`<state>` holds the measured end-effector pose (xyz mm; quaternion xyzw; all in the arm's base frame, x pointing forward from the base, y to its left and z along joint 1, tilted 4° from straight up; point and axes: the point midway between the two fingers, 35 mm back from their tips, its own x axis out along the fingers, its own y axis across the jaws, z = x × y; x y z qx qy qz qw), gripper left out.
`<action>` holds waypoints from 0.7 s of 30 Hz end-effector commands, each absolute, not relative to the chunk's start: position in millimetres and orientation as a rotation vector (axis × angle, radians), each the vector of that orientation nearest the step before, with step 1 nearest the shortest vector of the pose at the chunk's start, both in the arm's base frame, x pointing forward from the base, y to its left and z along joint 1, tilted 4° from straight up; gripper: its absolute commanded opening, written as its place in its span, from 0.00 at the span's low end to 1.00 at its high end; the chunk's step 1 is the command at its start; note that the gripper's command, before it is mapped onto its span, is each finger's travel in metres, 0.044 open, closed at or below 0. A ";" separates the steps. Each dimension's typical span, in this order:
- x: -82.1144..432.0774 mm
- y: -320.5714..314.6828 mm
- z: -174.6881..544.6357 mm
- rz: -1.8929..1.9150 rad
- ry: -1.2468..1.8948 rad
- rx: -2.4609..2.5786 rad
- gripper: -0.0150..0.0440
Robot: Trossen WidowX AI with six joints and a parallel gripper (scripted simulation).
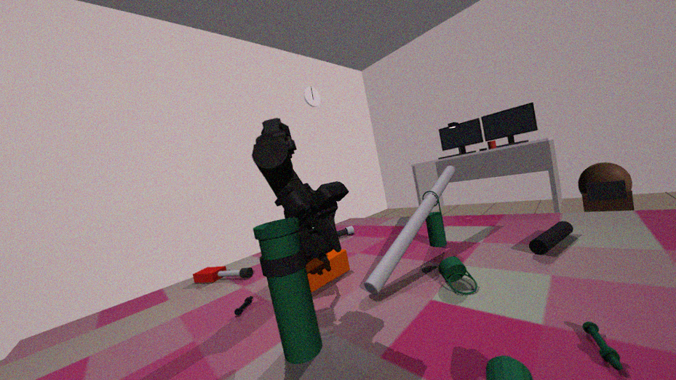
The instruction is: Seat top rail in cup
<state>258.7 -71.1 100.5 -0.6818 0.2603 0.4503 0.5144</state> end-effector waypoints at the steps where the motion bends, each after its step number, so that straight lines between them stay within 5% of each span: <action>1: 262.1 -70.5 100.8 1.051 0.648 -1.624 0.25; 21: 275.1 -67.1 100.7 0.936 0.745 -1.558 0.25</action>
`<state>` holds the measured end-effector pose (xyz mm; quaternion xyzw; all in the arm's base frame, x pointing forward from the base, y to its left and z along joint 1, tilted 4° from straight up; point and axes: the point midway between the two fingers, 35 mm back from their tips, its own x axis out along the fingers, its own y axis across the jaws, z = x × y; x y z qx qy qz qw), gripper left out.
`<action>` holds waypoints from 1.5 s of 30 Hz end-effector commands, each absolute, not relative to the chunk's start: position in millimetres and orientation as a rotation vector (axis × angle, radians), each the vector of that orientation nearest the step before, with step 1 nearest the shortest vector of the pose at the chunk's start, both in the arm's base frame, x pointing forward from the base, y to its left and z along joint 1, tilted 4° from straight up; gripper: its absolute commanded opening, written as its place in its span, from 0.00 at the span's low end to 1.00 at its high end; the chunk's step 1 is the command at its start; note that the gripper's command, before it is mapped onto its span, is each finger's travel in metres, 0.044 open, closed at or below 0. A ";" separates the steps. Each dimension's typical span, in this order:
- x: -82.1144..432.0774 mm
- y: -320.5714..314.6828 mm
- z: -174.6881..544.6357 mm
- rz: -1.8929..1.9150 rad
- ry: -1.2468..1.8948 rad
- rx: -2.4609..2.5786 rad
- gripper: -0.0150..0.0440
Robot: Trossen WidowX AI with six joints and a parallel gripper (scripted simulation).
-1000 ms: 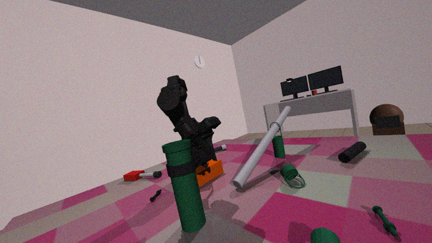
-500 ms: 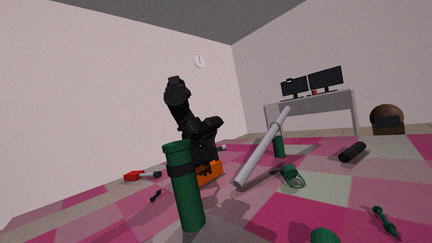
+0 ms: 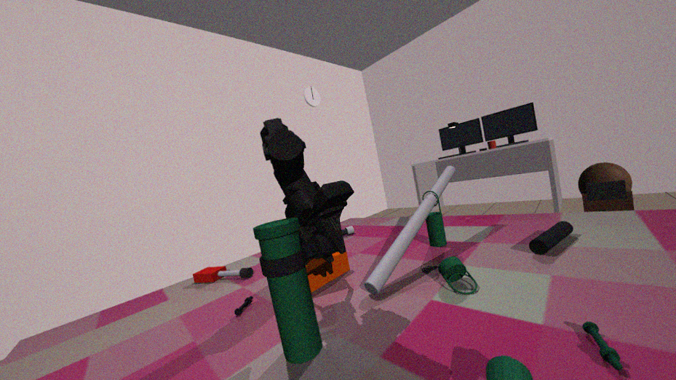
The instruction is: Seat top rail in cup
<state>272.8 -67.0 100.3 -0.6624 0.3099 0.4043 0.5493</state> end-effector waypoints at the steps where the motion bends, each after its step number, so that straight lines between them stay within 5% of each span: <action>1: 275.6 -67.0 100.7 0.931 0.749 -1.556 0.25; 16: 274.7 -66.6 100.3 0.939 0.749 -1.558 0.25; 33: 273.7 -48.9 115.5 0.941 0.747 -1.557 1.00; 45: 267.7 -23.9 133.8 0.947 0.741 -1.546 1.00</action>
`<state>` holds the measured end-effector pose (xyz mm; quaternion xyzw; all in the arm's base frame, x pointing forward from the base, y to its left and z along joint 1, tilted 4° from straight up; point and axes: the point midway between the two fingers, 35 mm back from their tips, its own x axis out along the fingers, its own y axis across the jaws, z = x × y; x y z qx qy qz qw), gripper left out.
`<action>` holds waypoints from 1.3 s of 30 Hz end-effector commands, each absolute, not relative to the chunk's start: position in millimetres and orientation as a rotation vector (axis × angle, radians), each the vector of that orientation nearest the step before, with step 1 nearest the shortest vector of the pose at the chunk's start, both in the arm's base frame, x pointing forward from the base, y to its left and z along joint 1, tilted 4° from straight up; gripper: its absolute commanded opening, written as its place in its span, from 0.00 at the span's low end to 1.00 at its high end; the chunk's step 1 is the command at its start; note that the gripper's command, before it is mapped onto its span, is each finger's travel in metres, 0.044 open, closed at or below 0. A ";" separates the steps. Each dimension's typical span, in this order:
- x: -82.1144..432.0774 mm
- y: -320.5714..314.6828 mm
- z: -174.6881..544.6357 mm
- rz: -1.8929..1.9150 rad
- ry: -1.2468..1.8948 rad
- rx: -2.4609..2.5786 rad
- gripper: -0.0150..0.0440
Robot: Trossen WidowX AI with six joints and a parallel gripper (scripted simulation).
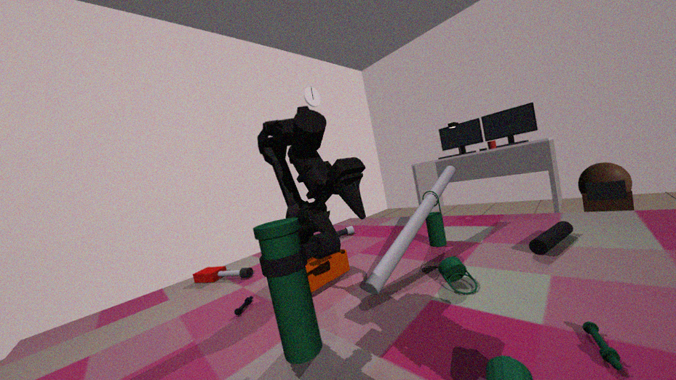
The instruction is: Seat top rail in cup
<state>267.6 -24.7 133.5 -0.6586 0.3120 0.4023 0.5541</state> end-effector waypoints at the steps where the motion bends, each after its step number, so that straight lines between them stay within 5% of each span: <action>1: 267.9 -20.7 136.0 0.931 0.753 -1.514 1.00; 20: 232.6 88.6 218.2 0.294 1.052 -0.269 1.00; 39: 233.7 103.0 205.6 0.113 1.166 0.019 1.00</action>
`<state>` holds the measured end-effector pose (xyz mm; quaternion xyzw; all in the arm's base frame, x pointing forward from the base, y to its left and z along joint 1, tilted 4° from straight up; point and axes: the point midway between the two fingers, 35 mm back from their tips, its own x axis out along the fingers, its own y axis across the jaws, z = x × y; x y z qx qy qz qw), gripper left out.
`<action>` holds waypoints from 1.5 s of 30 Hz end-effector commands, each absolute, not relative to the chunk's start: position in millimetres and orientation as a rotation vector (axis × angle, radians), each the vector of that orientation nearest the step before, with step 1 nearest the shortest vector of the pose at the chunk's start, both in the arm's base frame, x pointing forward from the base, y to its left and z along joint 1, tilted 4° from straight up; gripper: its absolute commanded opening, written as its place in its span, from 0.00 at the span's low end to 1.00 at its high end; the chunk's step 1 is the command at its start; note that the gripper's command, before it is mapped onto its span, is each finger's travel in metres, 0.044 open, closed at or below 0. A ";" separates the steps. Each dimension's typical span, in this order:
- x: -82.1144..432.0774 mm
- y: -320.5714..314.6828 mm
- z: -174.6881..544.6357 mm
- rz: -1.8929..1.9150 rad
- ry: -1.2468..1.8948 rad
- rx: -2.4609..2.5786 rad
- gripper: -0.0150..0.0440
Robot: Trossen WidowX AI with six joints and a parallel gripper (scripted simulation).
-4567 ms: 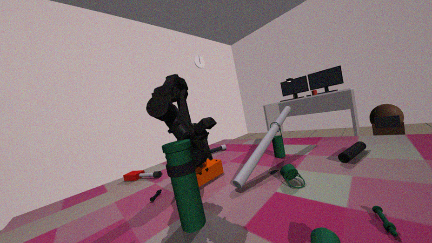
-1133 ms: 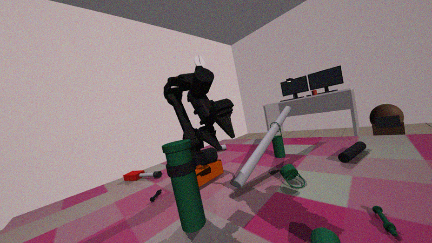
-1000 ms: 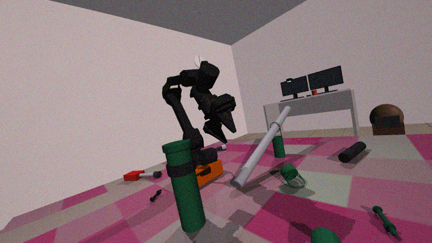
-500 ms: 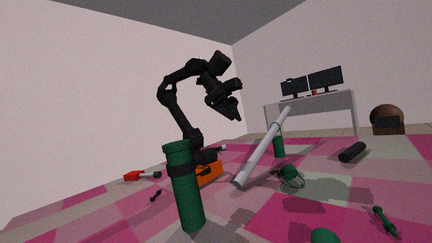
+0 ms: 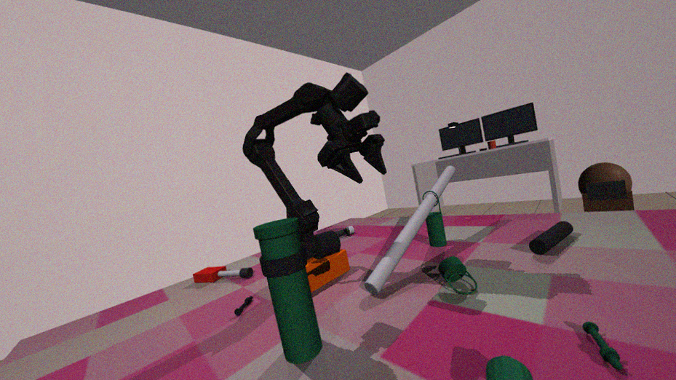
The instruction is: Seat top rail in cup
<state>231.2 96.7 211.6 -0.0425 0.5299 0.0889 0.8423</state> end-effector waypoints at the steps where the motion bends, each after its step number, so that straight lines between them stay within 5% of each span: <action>1: 234.6 106.4 200.8 0.059 1.196 0.091 1.00; 17: 231.1 154.7 120.6 -1.091 1.265 1.025 1.00; 45: 230.5 152.5 69.7 -1.105 1.260 1.032 1.00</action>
